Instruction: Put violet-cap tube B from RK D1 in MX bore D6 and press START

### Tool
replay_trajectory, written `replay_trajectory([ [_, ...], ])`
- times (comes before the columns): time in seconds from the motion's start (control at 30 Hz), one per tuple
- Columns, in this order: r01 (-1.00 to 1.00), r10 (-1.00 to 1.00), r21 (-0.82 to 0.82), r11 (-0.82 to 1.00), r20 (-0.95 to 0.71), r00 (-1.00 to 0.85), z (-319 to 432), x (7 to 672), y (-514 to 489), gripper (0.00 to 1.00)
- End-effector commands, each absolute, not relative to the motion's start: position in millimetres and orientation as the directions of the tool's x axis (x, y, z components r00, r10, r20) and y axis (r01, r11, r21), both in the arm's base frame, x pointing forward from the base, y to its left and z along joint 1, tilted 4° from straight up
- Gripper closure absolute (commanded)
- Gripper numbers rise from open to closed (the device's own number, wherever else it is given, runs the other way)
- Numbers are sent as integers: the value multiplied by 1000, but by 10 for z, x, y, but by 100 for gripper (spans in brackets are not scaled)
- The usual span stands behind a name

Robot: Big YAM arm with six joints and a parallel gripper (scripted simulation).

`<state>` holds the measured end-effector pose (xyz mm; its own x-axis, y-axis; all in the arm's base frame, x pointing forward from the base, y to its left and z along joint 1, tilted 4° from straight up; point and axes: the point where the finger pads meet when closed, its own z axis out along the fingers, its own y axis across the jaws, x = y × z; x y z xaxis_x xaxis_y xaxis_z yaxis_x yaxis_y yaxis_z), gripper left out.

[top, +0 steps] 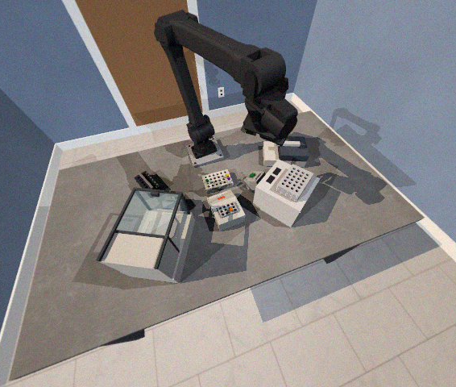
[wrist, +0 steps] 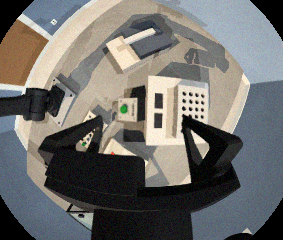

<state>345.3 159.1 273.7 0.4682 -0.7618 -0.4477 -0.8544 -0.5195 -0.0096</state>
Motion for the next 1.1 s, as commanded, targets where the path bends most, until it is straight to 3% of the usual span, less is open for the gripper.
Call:
replay_trajectory([
  [0.0, -855, -760, -23, -519, -445, 473, 2779, 3470, 1598, 0],
  [0.53, -855, -760, -23, -519, -445, 473, 2779, 3470, 1598, 0],
  [0.57, -855, -760, -26, -518, -444, 475, 2713, 3487, 1589, 64],
  [0.73, -854, -758, -46, -518, -438, 484, 2827, 3527, 1609, 64],
  [1.07, -967, -889, 16, -253, -398, 226, 2463, 3290, 1410, 64],
])
